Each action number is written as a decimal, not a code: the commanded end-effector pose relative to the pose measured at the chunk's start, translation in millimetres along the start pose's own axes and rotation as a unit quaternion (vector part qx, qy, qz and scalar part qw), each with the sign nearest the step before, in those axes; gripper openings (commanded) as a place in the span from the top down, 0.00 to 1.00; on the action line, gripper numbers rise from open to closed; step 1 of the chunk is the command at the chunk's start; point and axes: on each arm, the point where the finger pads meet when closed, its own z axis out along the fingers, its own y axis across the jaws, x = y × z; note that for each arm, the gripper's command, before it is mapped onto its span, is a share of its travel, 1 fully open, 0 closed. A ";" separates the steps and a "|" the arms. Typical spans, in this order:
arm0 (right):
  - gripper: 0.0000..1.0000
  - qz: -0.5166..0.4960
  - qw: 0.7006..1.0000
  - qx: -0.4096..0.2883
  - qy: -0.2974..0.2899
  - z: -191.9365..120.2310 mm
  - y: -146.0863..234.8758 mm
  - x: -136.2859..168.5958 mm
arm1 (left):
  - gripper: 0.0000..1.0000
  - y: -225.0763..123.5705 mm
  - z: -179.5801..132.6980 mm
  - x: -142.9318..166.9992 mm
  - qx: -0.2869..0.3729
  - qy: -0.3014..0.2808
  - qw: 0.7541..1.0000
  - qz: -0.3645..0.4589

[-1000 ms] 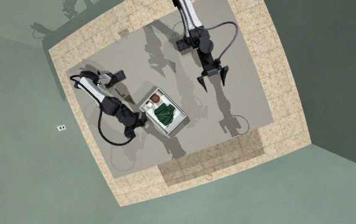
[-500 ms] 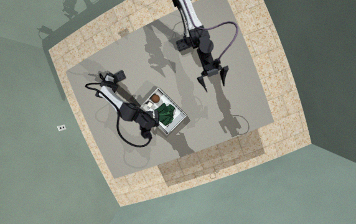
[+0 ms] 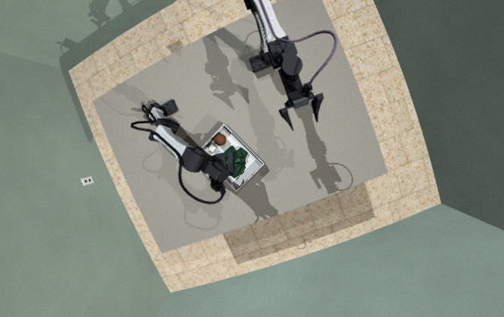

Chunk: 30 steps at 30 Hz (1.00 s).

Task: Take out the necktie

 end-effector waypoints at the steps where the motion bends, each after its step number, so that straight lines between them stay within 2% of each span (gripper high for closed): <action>1: 0.17 -0.001 0.987 0.098 0.127 5.3 10.8 5.7 | 0.00 0.0 0.2 -1.4 0.000 -0.003 1.000 0.000; 12: 0.19 0.012 0.985 0.085 0.152 18.3 28.3 13.7 | 0.00 0.0 0.2 -1.4 0.000 -0.003 1.000 0.000; 30: 0.20 0.016 0.985 0.080 0.153 19.0 29.3 14.1 | 0.00 0.0 0.2 -1.4 0.000 -0.003 1.000 0.000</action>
